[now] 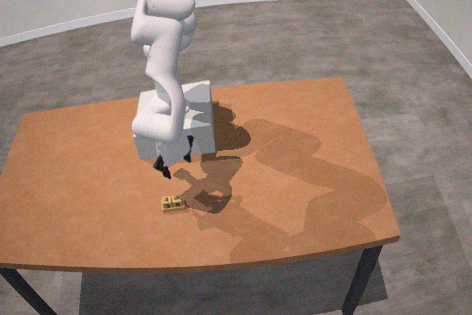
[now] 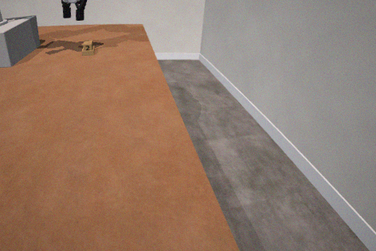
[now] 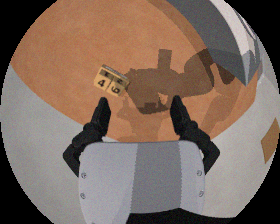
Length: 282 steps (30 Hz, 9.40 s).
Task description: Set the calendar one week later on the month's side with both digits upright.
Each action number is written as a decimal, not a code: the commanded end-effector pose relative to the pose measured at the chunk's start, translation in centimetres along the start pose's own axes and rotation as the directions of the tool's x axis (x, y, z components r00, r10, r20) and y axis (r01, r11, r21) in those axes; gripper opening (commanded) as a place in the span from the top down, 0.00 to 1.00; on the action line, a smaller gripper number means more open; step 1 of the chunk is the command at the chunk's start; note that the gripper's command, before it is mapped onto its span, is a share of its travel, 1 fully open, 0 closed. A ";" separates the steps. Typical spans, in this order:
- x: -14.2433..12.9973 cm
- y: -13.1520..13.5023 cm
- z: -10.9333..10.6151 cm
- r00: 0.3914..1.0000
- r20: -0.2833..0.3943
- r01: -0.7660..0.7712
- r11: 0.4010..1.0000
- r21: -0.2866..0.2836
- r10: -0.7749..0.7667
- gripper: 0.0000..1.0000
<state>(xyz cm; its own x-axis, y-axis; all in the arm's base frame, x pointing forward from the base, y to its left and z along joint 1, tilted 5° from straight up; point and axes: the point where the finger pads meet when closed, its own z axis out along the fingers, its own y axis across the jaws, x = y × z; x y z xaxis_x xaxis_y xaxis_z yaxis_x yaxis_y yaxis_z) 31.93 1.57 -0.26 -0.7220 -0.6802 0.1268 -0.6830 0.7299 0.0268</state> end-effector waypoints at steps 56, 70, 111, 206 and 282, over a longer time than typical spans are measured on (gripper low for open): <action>2.0 8.9 4.0 0.242 -0.021 0.969 0.241 0.050 -0.970 0.00; 1.9 8.8 7.0 0.242 -0.021 0.969 0.241 0.050 -0.970 0.00; 1.7 8.6 10.8 0.242 -0.021 0.969 0.241 0.050 -0.970 0.00; 2.0 8.6 7.0 0.242 -0.021 0.969 0.241 0.050 -0.970 0.00; 3.9 5.8 10.8 0.242 -0.021 0.969 0.241 0.050 -0.970 0.00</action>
<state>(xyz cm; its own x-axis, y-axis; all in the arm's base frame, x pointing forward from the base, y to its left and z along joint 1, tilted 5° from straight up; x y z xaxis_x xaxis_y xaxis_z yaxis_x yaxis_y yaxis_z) 23.86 2.42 -10.37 0.4899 -0.8714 0.0247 -0.8698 -0.4866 0.0814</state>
